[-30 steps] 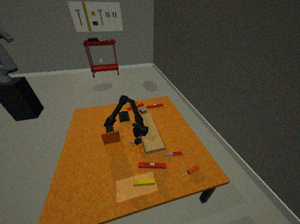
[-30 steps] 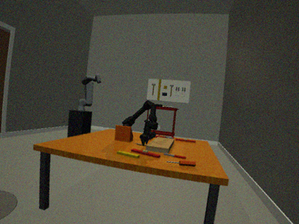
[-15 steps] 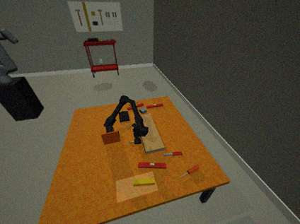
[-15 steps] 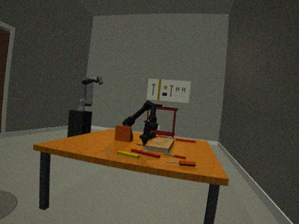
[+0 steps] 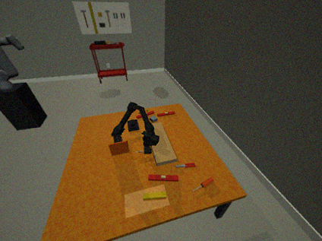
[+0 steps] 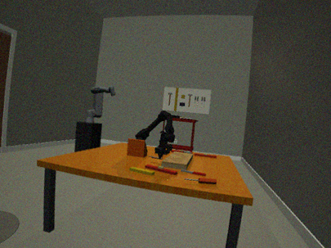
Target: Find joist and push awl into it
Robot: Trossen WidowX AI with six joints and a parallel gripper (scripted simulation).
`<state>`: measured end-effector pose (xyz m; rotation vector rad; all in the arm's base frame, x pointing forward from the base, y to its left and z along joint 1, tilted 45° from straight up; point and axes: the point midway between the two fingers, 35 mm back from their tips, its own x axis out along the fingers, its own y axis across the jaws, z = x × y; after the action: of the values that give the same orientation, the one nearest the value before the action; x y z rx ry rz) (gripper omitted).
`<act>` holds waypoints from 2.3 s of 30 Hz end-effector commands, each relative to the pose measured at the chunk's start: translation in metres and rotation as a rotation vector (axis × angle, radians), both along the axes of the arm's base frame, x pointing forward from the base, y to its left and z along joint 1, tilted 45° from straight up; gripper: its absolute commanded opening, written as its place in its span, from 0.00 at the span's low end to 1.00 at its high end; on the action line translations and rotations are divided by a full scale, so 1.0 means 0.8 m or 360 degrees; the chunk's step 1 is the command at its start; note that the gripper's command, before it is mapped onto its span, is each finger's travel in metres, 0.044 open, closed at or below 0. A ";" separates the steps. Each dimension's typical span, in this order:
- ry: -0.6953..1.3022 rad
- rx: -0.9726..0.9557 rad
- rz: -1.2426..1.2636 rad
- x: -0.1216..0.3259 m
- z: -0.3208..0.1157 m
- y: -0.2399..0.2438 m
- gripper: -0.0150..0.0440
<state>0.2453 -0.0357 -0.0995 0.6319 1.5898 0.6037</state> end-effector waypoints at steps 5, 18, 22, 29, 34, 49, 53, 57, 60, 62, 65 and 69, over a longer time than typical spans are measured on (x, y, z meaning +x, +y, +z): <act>-0.0021 -0.0025 -0.0006 0.007 0.050 -0.056 0.25; 0.0041 -0.0102 -0.0027 -0.005 0.098 -0.092 0.25; 0.0130 -0.0241 -0.0074 -0.013 0.105 -0.094 0.25; 0.0262 -0.0497 -0.0192 -0.027 0.117 -0.098 0.25; 0.0336 -0.0684 -0.0302 -0.037 0.126 -0.101 0.25; 0.0442 -0.1230 -0.0758 -0.065 0.153 -0.116 0.25; 0.0441 -0.1363 -0.0910 -0.073 0.160 -0.121 0.25; 0.0426 -0.1488 -0.1075 -0.080 0.168 -0.126 0.25; 0.0407 -0.1575 -0.1206 -0.085 0.174 -0.129 0.25; 0.0390 -0.1630 -0.1296 -0.089 0.177 -0.131 0.25; 0.0359 -0.1706 -0.1437 -0.094 0.183 -0.135 0.25; 0.0307 -0.1796 -0.1634 -0.101 0.191 -0.139 0.25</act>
<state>0.1678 -0.1437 0.0488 0.5089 1.3392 -1.0060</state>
